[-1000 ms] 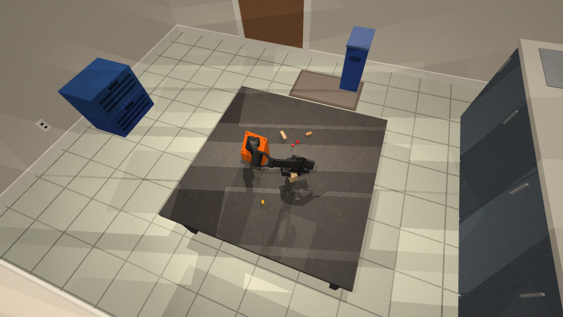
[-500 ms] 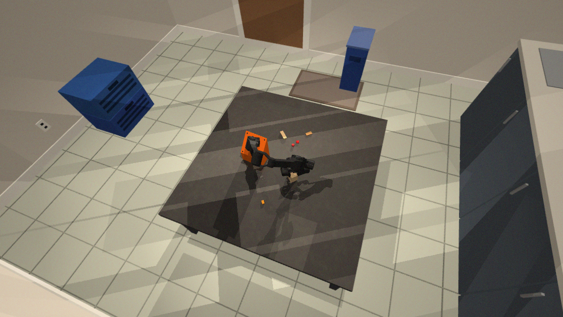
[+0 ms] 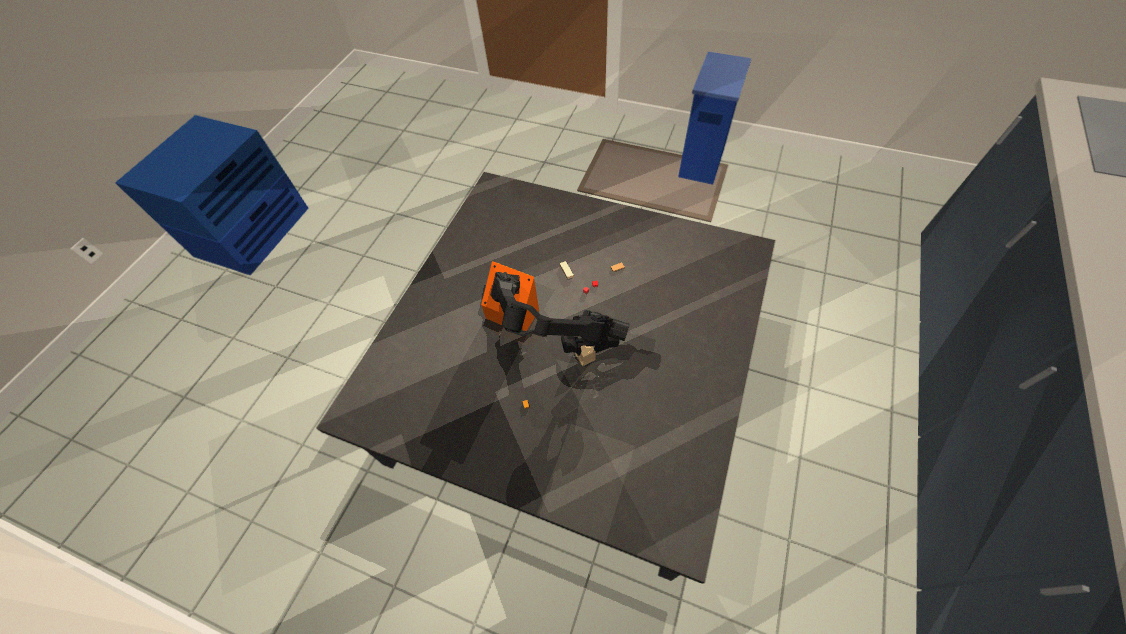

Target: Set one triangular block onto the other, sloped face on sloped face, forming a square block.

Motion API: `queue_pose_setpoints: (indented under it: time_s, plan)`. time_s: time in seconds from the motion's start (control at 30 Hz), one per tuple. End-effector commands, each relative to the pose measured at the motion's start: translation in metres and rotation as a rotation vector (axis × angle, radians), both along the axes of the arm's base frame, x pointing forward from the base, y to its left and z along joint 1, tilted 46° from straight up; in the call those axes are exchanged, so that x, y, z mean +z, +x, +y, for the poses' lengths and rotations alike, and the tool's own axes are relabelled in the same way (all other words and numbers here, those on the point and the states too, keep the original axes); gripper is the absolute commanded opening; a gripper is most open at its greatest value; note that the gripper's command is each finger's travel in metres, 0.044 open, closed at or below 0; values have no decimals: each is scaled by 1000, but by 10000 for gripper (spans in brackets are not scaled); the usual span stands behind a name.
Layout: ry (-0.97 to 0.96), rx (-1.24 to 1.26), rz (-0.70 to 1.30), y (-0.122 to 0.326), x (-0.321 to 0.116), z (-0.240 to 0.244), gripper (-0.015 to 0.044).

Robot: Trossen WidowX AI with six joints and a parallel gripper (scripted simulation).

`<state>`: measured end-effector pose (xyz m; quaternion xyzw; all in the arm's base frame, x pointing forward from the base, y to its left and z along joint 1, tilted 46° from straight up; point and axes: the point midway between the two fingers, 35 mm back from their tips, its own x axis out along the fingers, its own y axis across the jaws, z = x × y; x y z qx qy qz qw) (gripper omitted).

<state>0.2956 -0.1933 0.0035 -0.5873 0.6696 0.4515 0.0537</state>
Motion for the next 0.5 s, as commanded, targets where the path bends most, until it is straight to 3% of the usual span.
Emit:
queue_pose_setpoints:
  time_s: [0.0, 0.47]
  plan:
    - [-1, 4, 10, -3, -3, -1, 0]
    - [-1, 4, 10, -7, -10, -4, 0]
